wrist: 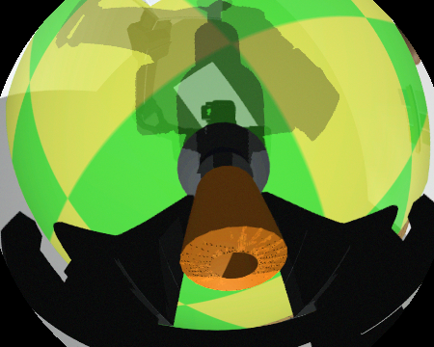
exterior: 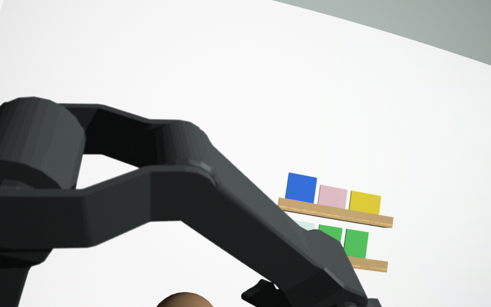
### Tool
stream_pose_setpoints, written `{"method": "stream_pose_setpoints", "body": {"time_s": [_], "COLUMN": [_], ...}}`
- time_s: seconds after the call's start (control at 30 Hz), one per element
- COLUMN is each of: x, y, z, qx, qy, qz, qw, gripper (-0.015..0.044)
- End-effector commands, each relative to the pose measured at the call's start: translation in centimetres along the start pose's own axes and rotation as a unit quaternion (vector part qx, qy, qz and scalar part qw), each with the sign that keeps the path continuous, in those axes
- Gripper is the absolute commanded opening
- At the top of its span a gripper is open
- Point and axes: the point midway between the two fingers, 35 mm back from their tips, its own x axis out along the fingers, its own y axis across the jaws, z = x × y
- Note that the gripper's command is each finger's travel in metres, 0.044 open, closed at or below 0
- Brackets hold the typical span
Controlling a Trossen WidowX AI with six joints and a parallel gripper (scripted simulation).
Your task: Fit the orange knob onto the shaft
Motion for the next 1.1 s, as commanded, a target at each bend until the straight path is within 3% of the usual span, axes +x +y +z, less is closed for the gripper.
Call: {"method": "stream_pose_setpoints", "body": {"time_s": [0.0,0.47,0.7,1.07], "x": [0.12,-0.36,-0.32,0.06], "y": [-0.10,-0.10,0.01,0.17], "z": [-0.30,-0.27,-0.06,0.41], "qx": [-0.004,-0.004,-0.104,-0.109], "qy": [0.003,0.003,0.003,0.003], "qz": [-0.003,-0.003,-0.002,-0.002], "qw": [1.000,1.000,0.995,0.994], "gripper": [0.0000,0.0000,0.0000,0.0000]}}
